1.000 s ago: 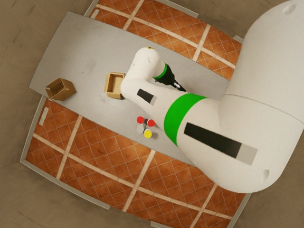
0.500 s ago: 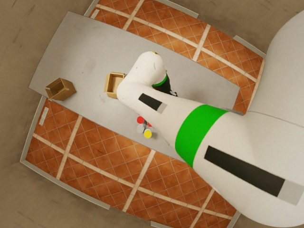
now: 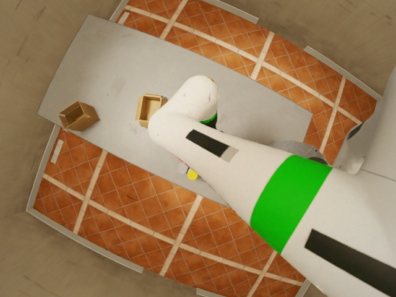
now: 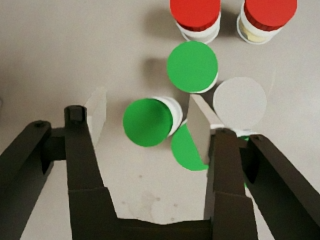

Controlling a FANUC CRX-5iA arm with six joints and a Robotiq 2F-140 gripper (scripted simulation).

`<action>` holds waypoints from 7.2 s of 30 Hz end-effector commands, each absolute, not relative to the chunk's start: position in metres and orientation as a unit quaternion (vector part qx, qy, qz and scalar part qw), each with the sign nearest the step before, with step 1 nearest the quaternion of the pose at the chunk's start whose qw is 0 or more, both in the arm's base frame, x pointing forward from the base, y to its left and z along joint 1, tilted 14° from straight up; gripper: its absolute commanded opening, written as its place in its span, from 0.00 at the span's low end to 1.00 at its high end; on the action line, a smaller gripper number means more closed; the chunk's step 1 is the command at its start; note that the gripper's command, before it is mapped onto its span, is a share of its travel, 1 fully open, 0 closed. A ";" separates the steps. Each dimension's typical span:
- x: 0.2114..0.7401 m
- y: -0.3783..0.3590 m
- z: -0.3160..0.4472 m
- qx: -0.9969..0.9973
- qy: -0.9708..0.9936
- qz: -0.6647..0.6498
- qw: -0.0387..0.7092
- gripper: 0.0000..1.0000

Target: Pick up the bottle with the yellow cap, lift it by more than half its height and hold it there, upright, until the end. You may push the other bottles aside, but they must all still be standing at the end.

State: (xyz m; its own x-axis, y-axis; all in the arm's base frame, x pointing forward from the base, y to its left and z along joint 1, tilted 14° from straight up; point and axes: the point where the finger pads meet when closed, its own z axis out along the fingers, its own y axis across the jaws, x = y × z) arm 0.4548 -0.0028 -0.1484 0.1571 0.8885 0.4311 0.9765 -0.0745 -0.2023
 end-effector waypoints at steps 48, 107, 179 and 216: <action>0.484 0.022 -0.127 -0.685 -0.673 -0.203 0.191 0.51; 0.428 -0.113 -0.162 -0.683 -0.674 -0.207 0.191 0.51; 0.465 0.019 -0.099 -0.589 -0.794 -0.107 0.105 0.51; 0.467 0.192 -0.041 -0.463 -0.878 -0.121 0.000 0.51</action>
